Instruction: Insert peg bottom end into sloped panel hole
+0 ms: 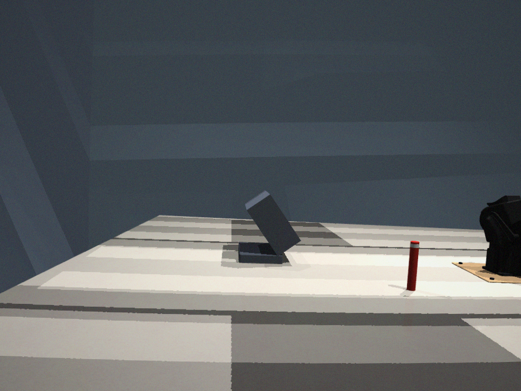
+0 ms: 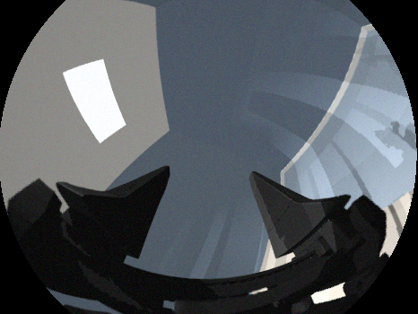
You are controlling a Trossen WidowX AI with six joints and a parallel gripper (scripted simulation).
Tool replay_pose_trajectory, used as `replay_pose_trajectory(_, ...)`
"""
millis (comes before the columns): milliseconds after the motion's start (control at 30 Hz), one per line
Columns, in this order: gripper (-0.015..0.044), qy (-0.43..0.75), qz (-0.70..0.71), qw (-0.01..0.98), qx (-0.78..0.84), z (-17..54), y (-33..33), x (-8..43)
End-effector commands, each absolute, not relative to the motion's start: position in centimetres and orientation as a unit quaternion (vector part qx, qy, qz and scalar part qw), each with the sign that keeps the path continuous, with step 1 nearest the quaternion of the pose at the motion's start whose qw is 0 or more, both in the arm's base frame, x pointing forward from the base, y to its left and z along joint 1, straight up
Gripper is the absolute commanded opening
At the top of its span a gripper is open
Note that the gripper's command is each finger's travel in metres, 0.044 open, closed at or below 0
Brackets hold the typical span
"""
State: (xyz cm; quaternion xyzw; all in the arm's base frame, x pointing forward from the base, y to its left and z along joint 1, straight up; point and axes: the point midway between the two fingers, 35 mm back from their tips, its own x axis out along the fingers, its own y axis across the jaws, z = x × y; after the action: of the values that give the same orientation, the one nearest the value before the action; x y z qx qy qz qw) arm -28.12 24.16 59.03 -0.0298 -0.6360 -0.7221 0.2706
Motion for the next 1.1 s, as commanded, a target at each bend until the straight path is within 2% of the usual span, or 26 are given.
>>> replay_pose_trajectory(0,0.0426,-0.636,-0.722,0.271,-0.031,59.1,24.2,-28.1)
replay_pose_trajectory(167,0.0440,-0.636,-0.716,0.282,-0.061,60.5,23.6,-27.0)
replay_pose_trajectory(733,0.0440,-0.490,-0.732,0.466,-0.081,67.0,7.1,-20.8)
replay_pose_trajectory(1067,0.0440,-0.442,-0.714,0.536,-0.087,67.7,2.3,-17.3)
